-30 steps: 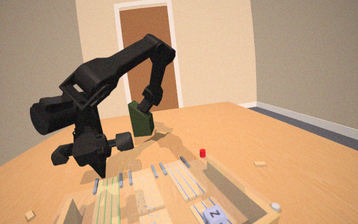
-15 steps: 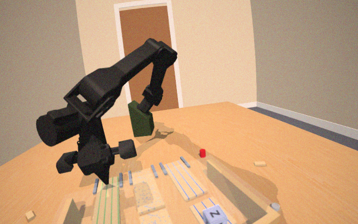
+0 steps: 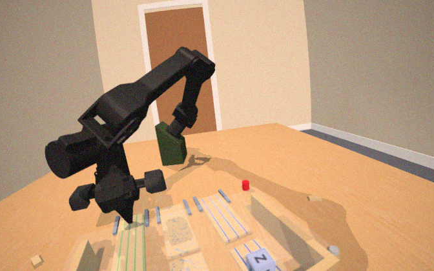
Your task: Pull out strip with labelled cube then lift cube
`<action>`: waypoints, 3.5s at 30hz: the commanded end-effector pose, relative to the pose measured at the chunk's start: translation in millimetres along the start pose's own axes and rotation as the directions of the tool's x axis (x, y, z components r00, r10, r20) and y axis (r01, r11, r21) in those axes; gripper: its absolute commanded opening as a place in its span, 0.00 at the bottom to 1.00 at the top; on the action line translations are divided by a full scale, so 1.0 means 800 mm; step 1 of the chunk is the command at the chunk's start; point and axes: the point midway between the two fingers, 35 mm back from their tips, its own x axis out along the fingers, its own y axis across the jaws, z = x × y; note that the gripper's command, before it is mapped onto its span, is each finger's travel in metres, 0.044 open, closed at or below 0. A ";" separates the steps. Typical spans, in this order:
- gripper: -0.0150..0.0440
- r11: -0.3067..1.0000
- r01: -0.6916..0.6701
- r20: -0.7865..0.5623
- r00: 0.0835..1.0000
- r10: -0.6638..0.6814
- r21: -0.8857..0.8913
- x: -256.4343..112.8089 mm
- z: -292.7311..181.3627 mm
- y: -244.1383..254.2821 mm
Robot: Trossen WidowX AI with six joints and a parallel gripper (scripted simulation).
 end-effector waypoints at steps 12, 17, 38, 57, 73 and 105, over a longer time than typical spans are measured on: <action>0.25 1.000 -0.003 0.001 1.000 0.003 0.005 0.002 0.000 0.001; 0.25 1.000 -0.003 0.001 1.000 0.003 0.005 0.003 0.000 0.001; 0.25 1.000 -0.003 0.001 1.000 0.003 0.005 0.005 0.001 0.000; 0.25 1.000 -0.003 0.001 1.000 0.003 0.005 0.008 0.003 -0.001; 0.25 1.000 -0.003 0.001 1.000 0.003 0.006 0.009 -0.008 -0.003; 0.25 1.000 -0.003 -0.001 1.000 0.003 0.007 0.012 -0.070 -0.004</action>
